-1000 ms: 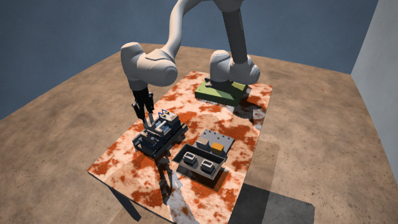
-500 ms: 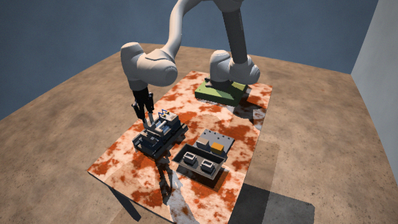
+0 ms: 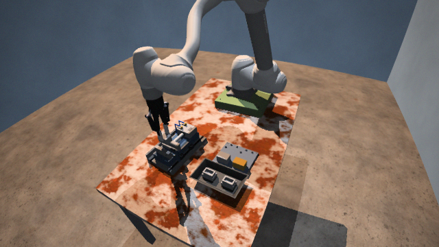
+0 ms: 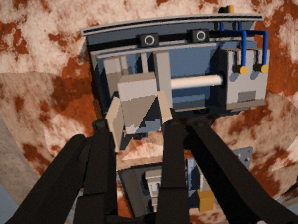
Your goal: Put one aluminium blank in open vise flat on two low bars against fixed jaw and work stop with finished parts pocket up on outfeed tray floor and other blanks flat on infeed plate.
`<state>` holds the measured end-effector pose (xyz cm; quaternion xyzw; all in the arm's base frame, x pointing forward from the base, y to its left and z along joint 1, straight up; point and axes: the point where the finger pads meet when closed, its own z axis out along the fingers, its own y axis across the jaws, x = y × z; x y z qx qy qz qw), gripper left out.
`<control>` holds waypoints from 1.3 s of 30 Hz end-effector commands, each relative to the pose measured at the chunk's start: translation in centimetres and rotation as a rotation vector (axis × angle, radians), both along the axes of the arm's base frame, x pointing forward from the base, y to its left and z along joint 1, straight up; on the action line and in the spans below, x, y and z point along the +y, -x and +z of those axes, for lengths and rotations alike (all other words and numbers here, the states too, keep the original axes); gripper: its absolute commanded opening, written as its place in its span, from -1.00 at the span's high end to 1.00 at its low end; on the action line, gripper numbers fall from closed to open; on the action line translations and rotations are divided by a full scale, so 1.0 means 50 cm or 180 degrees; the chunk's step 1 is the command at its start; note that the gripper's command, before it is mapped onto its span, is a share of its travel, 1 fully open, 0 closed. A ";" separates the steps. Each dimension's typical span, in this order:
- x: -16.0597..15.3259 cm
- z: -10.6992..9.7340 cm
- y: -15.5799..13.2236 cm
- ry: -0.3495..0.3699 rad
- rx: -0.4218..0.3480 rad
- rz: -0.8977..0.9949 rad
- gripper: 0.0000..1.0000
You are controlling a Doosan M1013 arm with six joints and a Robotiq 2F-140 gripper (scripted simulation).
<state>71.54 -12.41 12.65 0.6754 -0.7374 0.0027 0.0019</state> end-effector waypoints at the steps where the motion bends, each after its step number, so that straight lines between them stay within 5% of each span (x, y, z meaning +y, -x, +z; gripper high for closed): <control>1: -0.008 -0.002 -0.001 -0.0001 0.0012 -0.0006 1.00; 39: -0.015 0.000 -0.004 -0.0001 0.0012 -0.0008 1.00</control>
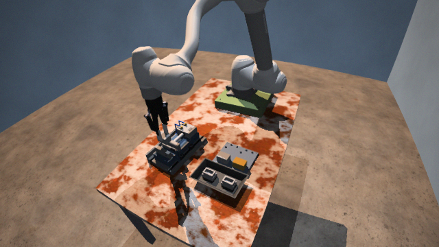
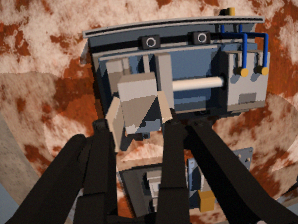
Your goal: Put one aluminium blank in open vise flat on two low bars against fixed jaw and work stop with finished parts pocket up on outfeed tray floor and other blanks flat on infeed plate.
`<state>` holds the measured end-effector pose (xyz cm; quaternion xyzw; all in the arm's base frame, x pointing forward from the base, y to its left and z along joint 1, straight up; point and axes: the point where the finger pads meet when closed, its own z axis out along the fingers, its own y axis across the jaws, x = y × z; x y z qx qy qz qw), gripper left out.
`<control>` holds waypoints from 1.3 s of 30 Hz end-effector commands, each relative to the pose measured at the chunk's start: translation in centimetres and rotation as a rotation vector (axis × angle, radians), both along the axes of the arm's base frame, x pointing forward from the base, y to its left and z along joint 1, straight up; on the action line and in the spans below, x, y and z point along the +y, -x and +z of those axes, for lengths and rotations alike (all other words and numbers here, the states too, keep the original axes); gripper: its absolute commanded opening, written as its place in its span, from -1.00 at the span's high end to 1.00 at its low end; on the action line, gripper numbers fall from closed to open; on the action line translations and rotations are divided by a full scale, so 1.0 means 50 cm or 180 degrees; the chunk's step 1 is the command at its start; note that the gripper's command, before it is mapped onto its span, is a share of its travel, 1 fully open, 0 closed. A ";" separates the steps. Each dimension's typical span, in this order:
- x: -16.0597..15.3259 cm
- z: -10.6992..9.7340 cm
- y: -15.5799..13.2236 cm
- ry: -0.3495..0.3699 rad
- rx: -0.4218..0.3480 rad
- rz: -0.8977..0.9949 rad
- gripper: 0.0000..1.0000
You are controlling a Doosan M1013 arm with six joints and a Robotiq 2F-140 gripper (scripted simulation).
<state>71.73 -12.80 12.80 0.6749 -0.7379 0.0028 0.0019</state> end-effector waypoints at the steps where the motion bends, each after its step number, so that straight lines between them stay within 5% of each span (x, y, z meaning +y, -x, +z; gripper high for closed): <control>1: -0.007 -0.003 0.000 -0.0001 0.0013 -0.0003 1.00; 39: -0.007 -0.014 0.000 -0.0001 0.0013 -0.0003 1.00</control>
